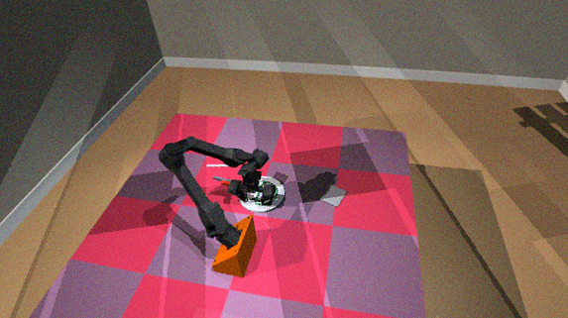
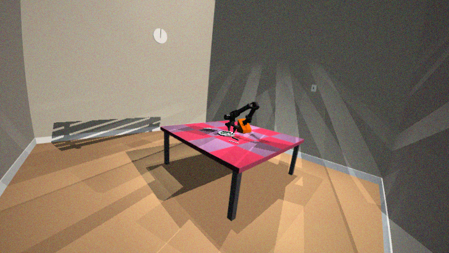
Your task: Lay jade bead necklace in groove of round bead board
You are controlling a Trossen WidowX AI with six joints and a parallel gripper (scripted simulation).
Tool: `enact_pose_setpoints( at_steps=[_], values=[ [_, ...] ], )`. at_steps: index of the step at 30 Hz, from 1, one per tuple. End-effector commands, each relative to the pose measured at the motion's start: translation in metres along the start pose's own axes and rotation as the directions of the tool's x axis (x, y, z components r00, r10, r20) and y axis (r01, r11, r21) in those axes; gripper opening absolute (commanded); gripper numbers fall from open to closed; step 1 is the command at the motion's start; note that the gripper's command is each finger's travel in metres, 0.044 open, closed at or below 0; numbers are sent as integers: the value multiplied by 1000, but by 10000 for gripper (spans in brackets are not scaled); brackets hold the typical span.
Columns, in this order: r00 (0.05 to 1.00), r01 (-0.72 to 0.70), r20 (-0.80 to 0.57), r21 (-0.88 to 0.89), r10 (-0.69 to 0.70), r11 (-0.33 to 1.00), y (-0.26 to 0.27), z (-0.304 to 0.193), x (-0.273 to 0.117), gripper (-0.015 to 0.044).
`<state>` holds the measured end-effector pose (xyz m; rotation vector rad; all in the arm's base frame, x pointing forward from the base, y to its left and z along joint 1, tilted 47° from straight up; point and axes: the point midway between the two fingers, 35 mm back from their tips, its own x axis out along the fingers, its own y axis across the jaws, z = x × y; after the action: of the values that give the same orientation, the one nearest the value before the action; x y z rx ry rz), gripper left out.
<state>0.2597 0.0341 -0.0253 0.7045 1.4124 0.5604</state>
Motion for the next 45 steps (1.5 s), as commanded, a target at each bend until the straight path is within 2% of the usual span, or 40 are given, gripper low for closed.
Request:
enact_pose_setpoints(
  at_steps=[1, 29, 36, 41, 44, 45],
  values=[
    [1000, -1, 1, 0, 1, 1000, 0, 0, -2, 440],
    [1000, -2, 3, 1, 2, 1000, 0, 0, -4, 440],
    [1000, 1, 3, -193, 0, 981, -5, 12, -35, 256],
    [1000, 1, 3, -200, 0, 980, -5, 12, -33, 125],
    [1000, 0, 3, -200, 0, 980, -5, 12, -21, 120],
    [1000, 3, 10, -199, -1, 980, -5, 13, -30, 120]
  ],
)
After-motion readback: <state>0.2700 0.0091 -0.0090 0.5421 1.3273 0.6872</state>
